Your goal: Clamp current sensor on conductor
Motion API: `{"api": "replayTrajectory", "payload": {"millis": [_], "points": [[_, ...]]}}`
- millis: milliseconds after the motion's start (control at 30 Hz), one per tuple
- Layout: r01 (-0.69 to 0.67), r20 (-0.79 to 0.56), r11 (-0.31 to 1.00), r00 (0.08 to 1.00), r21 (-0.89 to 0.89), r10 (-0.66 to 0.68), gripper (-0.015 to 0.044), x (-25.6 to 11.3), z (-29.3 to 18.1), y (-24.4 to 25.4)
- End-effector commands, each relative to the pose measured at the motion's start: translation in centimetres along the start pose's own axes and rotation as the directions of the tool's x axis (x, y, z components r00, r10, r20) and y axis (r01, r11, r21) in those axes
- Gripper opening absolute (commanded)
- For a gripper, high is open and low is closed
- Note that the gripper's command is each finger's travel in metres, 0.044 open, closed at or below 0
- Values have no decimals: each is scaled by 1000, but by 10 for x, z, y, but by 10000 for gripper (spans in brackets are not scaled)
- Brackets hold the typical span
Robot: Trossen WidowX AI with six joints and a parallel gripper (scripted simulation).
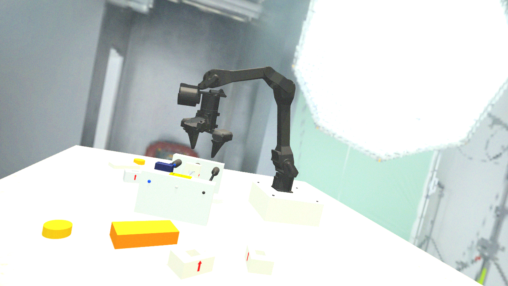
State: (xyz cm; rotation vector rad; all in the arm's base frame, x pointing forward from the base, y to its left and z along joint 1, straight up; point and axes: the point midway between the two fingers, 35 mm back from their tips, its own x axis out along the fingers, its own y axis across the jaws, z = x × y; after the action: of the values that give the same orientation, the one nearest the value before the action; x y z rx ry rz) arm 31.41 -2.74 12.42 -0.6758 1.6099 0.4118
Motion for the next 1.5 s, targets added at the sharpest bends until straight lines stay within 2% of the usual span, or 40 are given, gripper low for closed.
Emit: {"api": "replayTrajectory", "payload": {"millis": [0,200,500,733,1000,1067,1400,1433,1467], "points": [[176,-144,880,982,441,-125,440,3,5,31],[342,-214,607,937,717,-276,440,0,9,55],[363,-232,235,864,902,-446,440,-7,15,76],[219,-208,-51,796,974,-568,440,-14,19,91],[-84,-148,-289,706,954,-693,440,-24,25,108],[-133,-139,-317,696,939,-705,440,-25,25,110],[-133,-139,-317,696,939,-705,440,-25,25,110],[-68,-148,-284,724,956,-674,440,-24,26,107],[-68,-148,-284,724,956,-674,440,-24,26,107]]}}
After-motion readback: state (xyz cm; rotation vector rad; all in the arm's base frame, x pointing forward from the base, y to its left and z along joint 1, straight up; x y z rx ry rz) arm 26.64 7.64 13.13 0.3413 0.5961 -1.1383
